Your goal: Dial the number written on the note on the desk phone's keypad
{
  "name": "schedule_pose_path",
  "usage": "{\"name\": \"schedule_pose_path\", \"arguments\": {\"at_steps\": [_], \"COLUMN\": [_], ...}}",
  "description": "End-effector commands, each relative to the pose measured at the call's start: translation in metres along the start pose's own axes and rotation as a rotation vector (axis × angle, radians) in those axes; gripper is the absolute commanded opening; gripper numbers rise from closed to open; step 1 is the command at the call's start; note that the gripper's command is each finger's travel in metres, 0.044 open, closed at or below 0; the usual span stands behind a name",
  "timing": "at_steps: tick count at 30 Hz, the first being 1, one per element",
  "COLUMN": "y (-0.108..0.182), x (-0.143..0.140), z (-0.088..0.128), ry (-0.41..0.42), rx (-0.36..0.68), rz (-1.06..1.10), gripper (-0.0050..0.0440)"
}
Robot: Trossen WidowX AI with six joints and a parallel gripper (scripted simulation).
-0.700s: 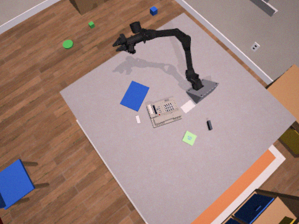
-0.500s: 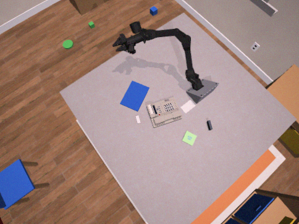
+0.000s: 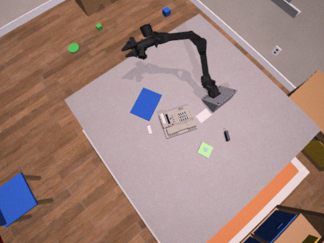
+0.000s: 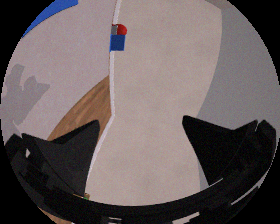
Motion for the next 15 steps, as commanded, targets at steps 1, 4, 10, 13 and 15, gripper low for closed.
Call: {"name": "schedule_pose_path", "arguments": {"at_steps": [1,4,10,13,15], "y": [-0.030,-0.072,-0.151,-0.162,-0.194], "x": [0.001,-0.004,-0.010,-0.012,-0.016], "z": [-0.027,-0.057,-0.101,-0.106,-0.117], "ry": [-0.007,-0.042,-0.216,-0.250,-0.355], "rx": [-0.107,-0.242,-0.432,-0.455,-0.504], "rz": [-0.150,-0.355,-0.706,-0.759,-0.912], "gripper": [0.0440,0.0440,0.0440,0.0440,0.0440]}}
Point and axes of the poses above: the point midway between the two fingers, 35 mm back from their tips, its own z axis back along the fingers, its own x axis across the jaws, y = z × x, the point moved 8 cm from there along z, back along the fingers, and after that the axes turned 8 degrees about z, right-handed, at the moved point
